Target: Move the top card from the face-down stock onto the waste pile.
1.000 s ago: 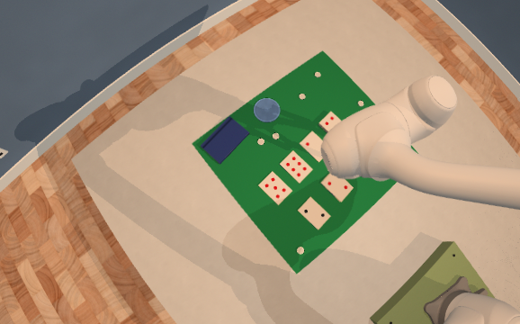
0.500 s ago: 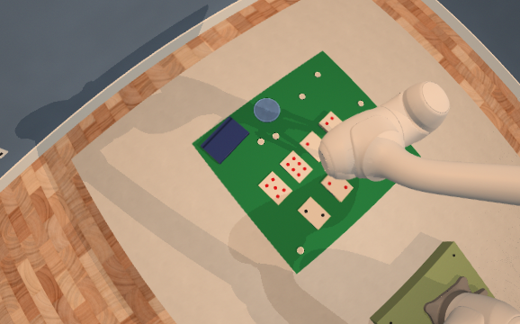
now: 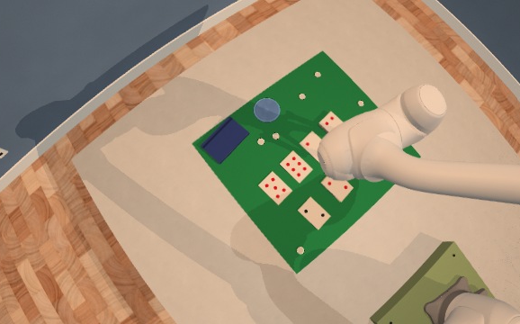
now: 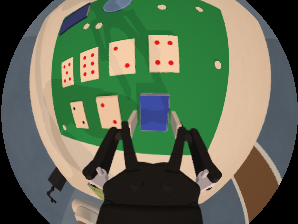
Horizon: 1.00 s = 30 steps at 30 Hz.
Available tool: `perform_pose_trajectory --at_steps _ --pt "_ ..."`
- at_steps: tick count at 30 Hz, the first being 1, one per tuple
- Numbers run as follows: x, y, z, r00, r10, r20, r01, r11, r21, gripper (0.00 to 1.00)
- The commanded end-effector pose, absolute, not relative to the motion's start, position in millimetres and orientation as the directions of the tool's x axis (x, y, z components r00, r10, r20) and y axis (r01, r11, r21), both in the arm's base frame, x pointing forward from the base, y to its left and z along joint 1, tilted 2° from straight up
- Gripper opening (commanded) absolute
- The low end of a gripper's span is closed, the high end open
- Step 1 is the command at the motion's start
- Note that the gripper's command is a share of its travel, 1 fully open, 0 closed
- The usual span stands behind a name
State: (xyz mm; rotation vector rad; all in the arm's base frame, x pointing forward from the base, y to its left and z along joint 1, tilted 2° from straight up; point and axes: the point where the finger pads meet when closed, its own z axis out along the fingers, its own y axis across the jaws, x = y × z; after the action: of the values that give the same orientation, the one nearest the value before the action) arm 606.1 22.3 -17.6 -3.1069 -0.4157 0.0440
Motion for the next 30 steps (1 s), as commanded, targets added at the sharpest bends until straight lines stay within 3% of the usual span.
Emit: perform_pose_trajectory --at_steps 1,9,10,29,30 --pt "606.1 22.4 -17.7 0.964 0.263 -0.027 0.263 -0.965 -0.011 0.50" --pt "606.1 22.4 -17.7 0.964 0.263 -0.027 0.263 -0.965 -0.011 0.50" --pt "606.1 22.4 -17.7 0.964 0.263 -0.027 0.263 -0.965 -0.011 0.42" --pt "606.1 22.4 -17.7 0.964 0.263 -0.027 0.263 -0.965 -0.011 0.42" --pt "606.1 22.4 -17.7 0.964 0.263 -0.027 0.263 -0.965 -0.011 0.50"
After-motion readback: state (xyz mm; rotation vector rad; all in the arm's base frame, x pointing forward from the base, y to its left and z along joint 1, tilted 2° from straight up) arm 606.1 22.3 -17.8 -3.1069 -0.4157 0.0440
